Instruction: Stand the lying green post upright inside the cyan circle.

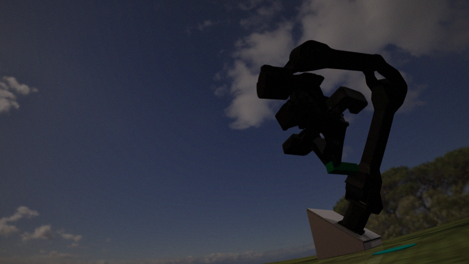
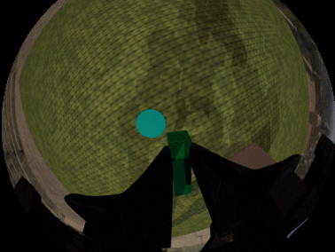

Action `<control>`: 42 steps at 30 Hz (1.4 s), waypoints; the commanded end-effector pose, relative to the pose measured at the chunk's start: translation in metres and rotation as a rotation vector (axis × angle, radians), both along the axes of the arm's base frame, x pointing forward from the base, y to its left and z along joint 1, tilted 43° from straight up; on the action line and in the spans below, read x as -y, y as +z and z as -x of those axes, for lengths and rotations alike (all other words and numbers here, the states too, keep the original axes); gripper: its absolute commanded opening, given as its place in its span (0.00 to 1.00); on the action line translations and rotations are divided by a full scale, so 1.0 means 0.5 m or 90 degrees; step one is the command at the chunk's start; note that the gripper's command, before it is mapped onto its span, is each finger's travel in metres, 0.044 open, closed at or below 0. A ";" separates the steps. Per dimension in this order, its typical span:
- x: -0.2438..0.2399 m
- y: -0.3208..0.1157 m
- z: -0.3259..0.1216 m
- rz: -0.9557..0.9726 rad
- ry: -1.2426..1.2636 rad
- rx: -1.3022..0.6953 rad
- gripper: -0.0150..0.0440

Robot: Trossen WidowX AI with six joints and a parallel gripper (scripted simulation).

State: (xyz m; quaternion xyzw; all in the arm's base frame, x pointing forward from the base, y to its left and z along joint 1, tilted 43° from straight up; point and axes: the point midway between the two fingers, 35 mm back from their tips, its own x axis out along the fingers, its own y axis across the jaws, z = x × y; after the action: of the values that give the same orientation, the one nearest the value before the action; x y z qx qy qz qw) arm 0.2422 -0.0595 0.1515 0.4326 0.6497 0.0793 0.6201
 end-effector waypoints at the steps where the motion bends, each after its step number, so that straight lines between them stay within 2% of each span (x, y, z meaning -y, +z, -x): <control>1: -0.018 0.020 0.000 -0.003 -0.003 0.003 0.29; 12: -0.066 0.060 0.005 -0.015 -0.002 0.004 0.29; 42: -0.089 0.028 0.031 0.103 0.029 -0.011 0.29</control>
State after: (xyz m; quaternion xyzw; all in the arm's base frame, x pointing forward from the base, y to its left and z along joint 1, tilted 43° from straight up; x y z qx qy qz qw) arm 0.2292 -0.0162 0.1678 0.3733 0.6675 0.0441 0.6428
